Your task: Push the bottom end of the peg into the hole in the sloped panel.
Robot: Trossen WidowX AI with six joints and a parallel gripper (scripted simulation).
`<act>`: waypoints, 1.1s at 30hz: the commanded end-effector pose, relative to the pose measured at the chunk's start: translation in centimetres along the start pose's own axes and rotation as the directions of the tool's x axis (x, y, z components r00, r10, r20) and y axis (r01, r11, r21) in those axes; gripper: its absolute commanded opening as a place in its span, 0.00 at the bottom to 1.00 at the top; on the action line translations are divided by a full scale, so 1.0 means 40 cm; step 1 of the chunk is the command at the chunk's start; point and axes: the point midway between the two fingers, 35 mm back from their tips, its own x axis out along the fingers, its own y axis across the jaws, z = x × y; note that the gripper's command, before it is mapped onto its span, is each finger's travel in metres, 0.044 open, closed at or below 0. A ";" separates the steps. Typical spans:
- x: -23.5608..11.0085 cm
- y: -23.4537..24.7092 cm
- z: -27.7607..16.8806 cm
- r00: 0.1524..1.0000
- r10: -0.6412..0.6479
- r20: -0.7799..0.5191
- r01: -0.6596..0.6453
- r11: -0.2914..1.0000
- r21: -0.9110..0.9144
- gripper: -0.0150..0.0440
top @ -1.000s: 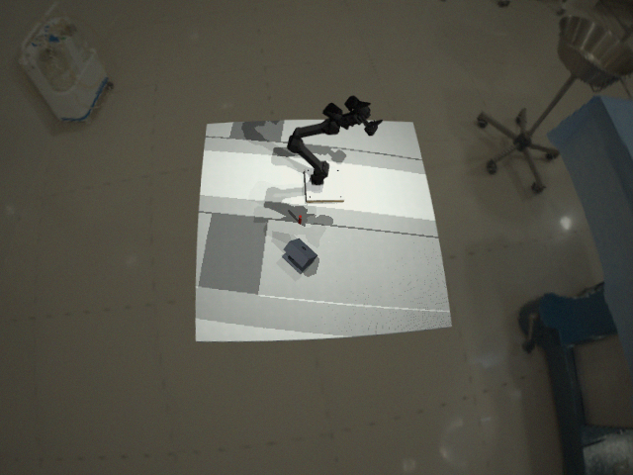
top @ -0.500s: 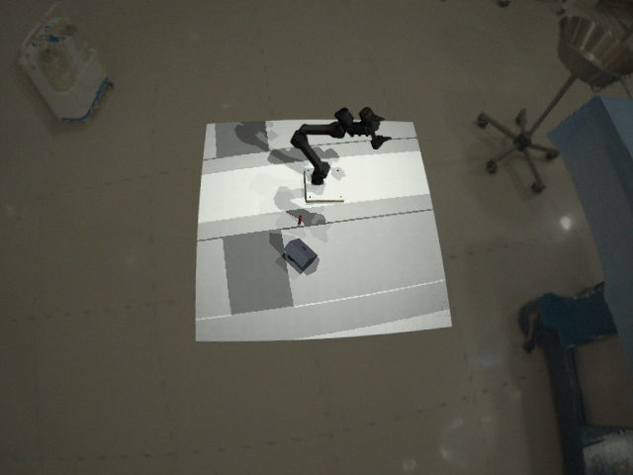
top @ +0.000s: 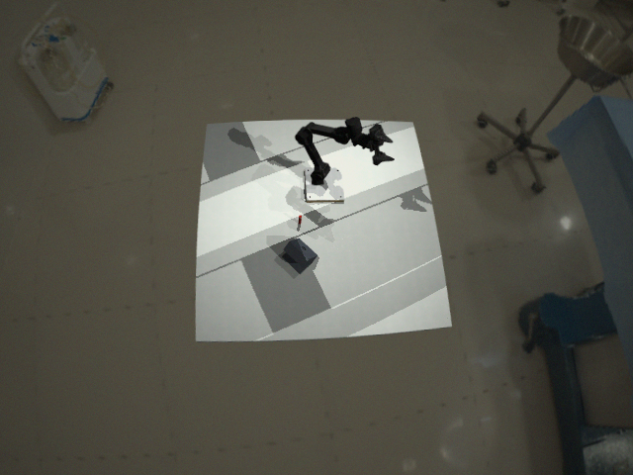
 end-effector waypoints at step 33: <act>0.009 0.445 -0.297 0.806 0.510 -0.299 -0.513 0.855 0.075 1.00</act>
